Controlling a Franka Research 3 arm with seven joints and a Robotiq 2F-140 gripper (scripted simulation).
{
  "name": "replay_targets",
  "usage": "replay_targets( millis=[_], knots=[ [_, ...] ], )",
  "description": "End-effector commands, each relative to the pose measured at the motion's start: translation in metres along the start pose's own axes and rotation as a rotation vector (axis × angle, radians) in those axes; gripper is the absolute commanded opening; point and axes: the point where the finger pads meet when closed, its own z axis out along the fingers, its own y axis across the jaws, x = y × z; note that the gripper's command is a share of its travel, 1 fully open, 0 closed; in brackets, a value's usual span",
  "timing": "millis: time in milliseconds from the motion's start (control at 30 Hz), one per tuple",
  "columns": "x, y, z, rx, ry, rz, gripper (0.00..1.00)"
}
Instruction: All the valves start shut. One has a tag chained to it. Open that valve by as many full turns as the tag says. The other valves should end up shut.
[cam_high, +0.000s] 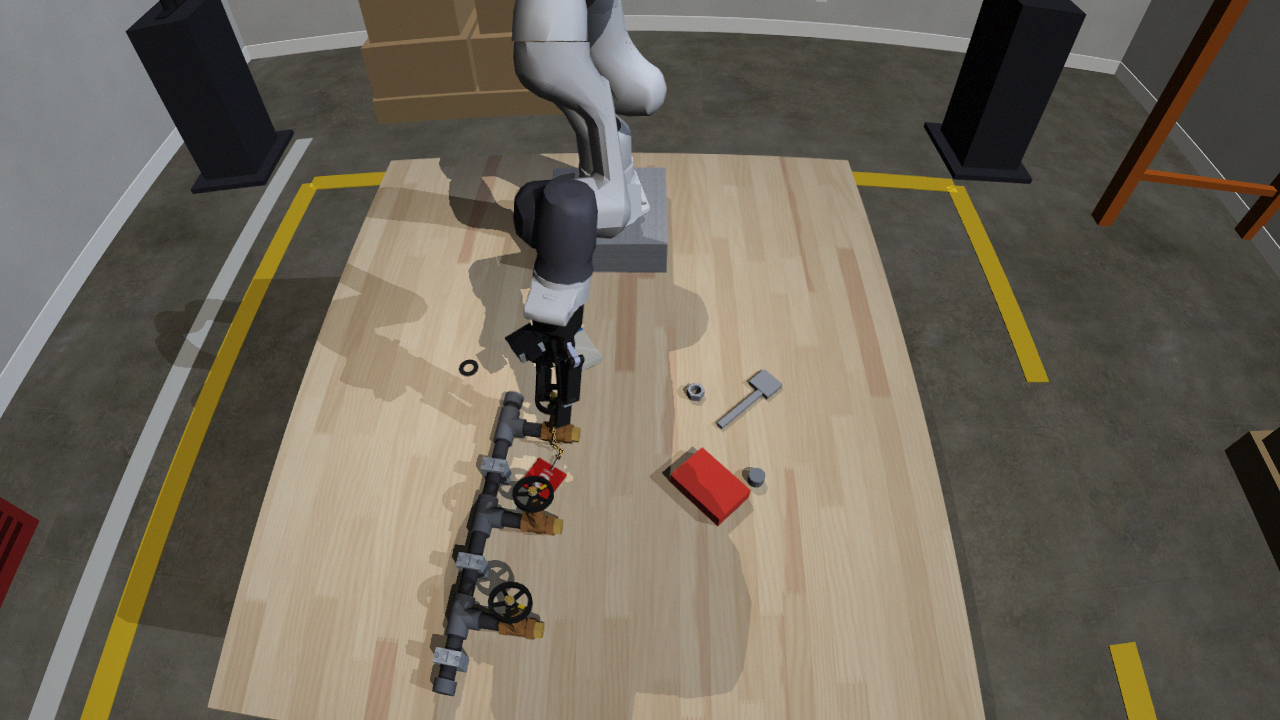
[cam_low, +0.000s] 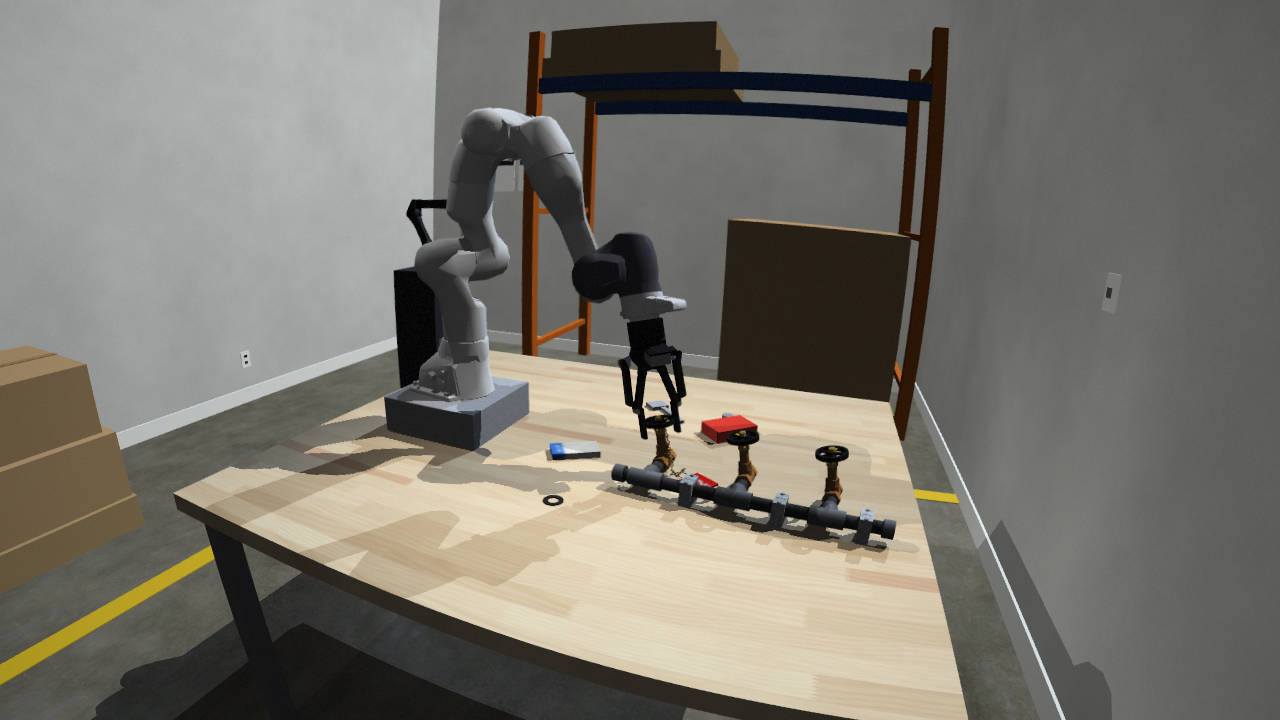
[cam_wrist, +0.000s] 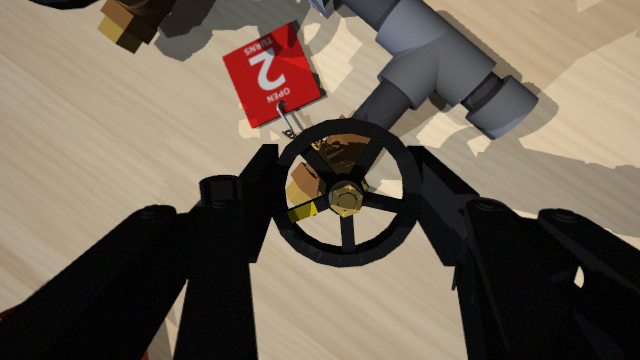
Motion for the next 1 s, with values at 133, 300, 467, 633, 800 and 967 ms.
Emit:
replay_targets(
  millis=[133,300,467,633,800,967],
  knots=[
    [-0.002,0.0001,0.0005,0.031,-0.016,-0.387,0.1],
    [-0.002,0.0001,0.0005,0.045,0.001,-0.538,0.1],
    [-0.002,0.0001,0.0005,0.06,0.016,-0.688,0.1],
    [-0.002,0.0001,0.0005,0.072,0.026,-0.807,0.1],
    [-0.002,0.0001,0.0005,0.087,0.036,-0.967,0.1],
    [-0.002,0.0001,0.0005,0.1,0.04,-1.106,0.1]
  ],
)
